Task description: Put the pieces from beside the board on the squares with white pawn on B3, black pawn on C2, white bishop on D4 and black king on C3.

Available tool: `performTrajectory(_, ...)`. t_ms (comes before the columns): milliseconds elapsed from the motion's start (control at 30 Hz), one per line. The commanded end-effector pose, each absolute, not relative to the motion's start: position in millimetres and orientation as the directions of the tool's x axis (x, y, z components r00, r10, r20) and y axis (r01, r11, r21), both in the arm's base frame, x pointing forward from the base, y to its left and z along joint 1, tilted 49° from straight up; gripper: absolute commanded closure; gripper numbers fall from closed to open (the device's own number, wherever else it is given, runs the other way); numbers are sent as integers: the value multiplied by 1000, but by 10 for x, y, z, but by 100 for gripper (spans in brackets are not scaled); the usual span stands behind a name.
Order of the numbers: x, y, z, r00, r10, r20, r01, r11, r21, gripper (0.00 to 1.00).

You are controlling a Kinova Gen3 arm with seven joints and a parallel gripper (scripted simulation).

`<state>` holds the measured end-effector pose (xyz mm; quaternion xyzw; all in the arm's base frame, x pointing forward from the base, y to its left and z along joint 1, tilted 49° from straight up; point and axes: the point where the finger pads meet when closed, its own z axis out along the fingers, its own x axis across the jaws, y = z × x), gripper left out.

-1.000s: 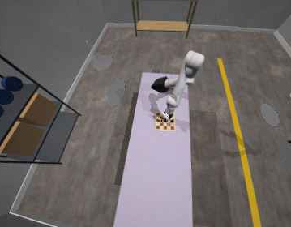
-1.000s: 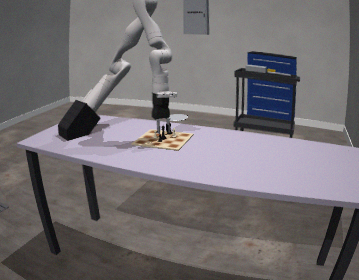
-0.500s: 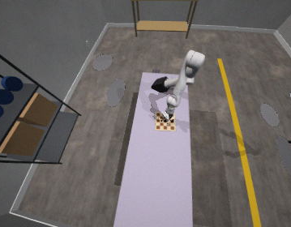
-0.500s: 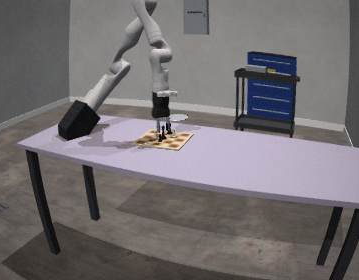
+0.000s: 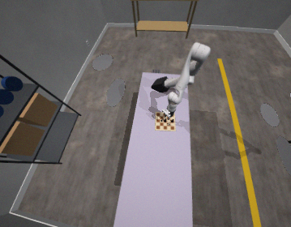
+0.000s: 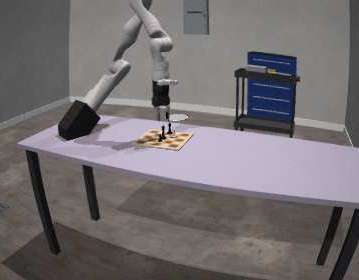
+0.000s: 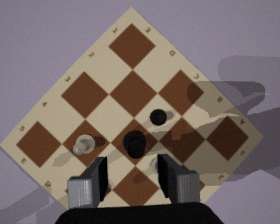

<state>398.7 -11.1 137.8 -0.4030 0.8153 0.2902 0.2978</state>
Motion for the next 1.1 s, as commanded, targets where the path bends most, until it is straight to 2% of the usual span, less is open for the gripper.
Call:
performTrajectory(0,3986,-332,1476,-507,-479,-716,-816,535,220,21)
performTrajectory(367,3949,-425,1565,-507,-479,-716,-816,535,220,21)
performTrajectory(400,3949,-425,1565,-507,-479,-716,-816,535,220,0)
performTrajectory(1067,3949,-425,1565,-507,-479,-716,-816,535,220,0)
